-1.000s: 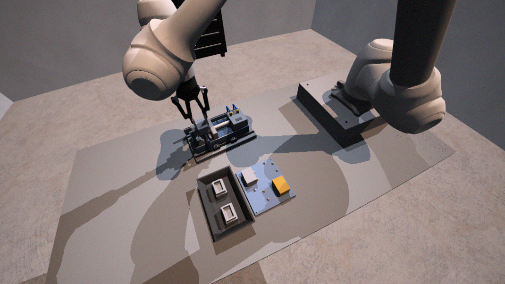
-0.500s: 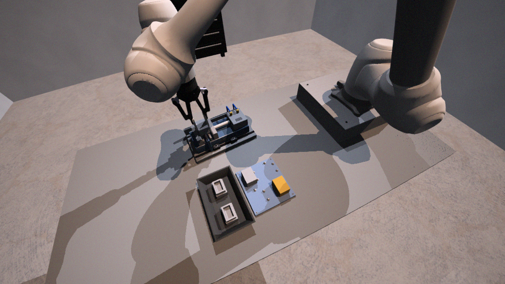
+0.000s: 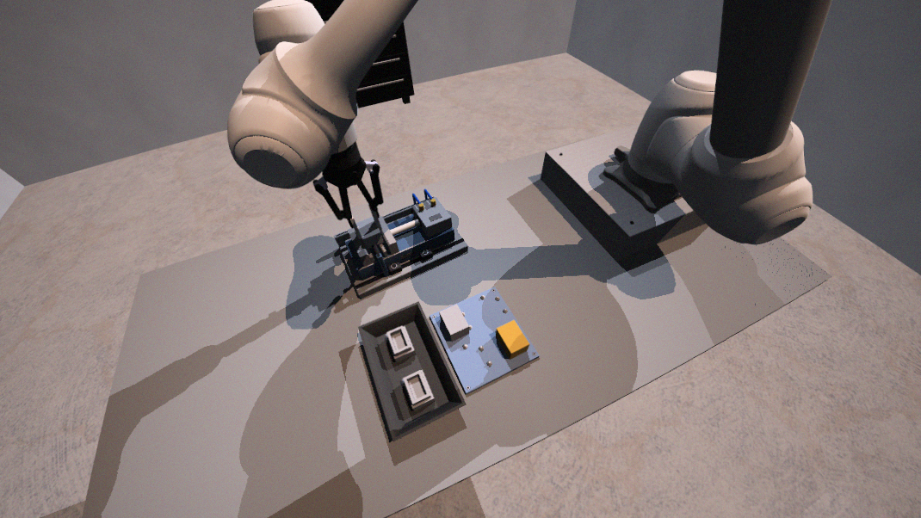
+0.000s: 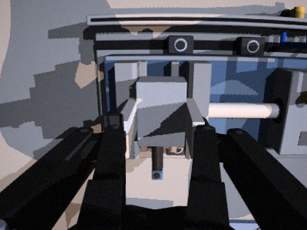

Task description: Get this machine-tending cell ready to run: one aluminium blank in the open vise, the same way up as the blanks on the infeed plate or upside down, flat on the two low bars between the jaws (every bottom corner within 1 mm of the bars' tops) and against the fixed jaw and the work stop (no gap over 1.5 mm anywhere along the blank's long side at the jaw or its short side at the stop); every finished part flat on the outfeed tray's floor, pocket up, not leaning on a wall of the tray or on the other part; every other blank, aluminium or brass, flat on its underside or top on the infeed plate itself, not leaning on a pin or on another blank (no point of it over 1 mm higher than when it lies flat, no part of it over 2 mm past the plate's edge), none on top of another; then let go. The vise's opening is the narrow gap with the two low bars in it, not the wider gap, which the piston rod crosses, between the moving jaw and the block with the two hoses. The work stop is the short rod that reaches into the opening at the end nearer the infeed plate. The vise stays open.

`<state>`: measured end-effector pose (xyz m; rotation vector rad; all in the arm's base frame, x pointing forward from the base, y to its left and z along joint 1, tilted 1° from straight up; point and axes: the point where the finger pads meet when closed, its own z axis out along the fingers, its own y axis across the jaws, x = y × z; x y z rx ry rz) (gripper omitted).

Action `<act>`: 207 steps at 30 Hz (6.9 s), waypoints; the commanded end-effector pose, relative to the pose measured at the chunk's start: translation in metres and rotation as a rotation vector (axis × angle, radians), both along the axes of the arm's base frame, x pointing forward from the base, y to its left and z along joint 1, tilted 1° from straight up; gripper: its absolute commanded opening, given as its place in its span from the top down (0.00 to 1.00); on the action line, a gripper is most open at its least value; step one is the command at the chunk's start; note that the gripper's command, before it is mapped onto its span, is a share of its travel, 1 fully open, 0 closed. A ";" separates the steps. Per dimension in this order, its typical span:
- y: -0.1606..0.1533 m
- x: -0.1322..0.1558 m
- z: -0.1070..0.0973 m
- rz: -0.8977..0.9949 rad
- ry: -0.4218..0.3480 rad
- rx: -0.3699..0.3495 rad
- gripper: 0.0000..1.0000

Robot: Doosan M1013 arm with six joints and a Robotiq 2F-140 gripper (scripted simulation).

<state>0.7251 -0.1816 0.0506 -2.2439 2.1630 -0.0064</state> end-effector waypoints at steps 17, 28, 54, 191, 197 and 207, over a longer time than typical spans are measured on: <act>0.000 0.000 0.000 0.000 0.000 0.000 1.00; 0.000 0.000 0.000 0.000 0.000 0.000 1.00; 0.000 0.000 0.000 0.000 0.000 0.000 1.00; 0.006 0.002 -0.003 0.000 0.000 0.000 1.00; 0.006 0.002 -0.003 0.000 0.000 0.000 1.00; 0.006 0.002 -0.003 0.000 0.000 0.000 0.60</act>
